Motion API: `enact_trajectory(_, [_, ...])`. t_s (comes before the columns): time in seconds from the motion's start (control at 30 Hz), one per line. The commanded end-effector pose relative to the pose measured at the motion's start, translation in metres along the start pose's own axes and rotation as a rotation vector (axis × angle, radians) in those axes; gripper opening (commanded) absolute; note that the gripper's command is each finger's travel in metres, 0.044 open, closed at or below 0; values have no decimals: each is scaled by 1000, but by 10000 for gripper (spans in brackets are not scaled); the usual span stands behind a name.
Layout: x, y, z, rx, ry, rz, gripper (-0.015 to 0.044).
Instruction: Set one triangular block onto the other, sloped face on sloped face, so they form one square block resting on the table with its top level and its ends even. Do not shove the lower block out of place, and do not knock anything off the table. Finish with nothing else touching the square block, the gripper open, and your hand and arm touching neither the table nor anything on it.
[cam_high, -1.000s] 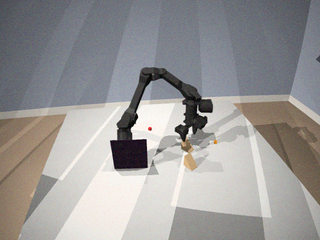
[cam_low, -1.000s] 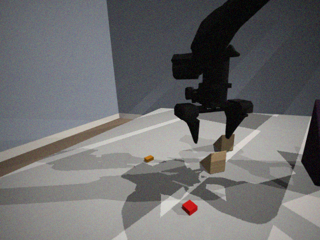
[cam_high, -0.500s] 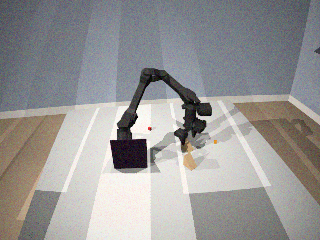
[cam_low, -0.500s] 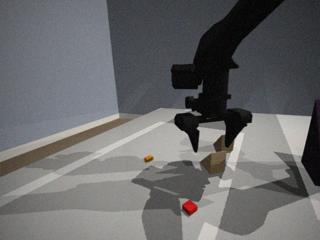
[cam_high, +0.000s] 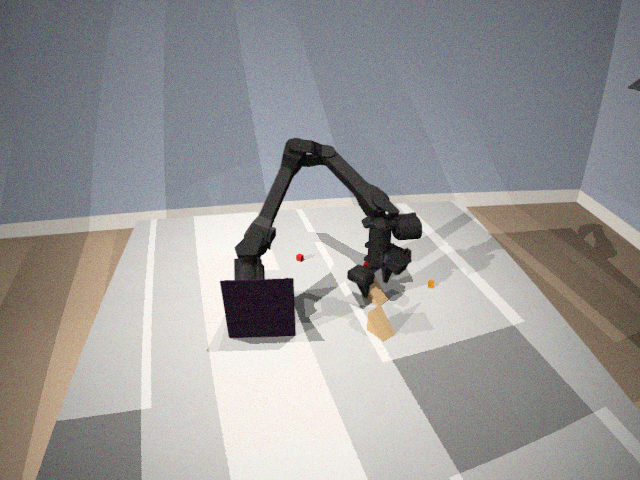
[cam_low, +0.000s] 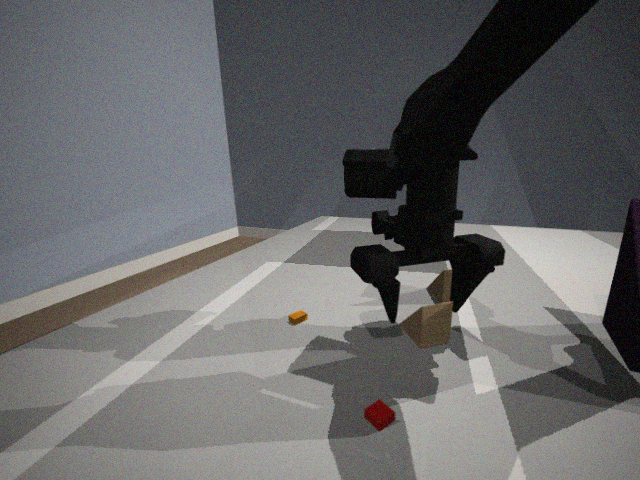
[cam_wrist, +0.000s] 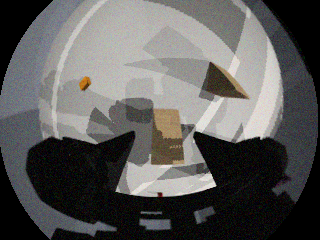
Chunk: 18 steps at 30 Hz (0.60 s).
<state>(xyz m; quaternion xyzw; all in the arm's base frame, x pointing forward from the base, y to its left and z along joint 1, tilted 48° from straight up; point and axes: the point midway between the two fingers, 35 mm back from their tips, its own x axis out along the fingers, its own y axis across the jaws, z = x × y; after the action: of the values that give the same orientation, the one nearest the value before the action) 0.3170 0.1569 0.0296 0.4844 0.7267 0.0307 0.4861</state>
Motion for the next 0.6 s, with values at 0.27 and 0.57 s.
enact_trajectory(0.27, [21, -3, -6, 7, 11, 1, 440])
enact_trajectory(0.57, [23, -3, -7, 7, 12, 1, 282])
